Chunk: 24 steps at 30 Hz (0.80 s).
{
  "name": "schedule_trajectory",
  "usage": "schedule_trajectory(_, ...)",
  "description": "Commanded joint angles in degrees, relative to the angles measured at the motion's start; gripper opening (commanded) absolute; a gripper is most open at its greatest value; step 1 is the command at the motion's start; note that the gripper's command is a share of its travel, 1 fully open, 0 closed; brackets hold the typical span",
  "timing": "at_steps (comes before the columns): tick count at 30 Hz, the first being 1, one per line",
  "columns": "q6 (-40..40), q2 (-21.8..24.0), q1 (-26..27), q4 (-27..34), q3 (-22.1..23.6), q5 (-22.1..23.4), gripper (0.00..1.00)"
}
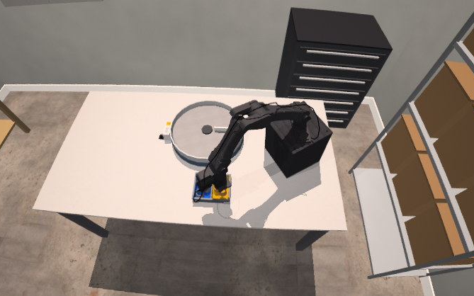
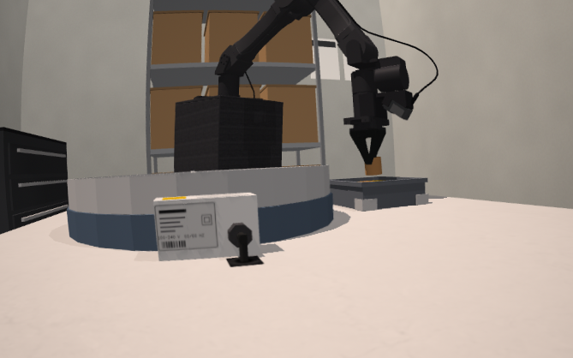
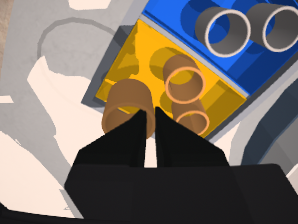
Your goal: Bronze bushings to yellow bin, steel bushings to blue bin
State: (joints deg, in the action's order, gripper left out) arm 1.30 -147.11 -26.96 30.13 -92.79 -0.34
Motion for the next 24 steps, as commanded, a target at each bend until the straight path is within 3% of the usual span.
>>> schedule_trajectory(1,-0.36,0.33,0.27,0.11,-1.13,-0.15,0.0)
schedule_trajectory(24,-0.28,-0.16,0.17,-0.55,0.86,-0.15,0.0)
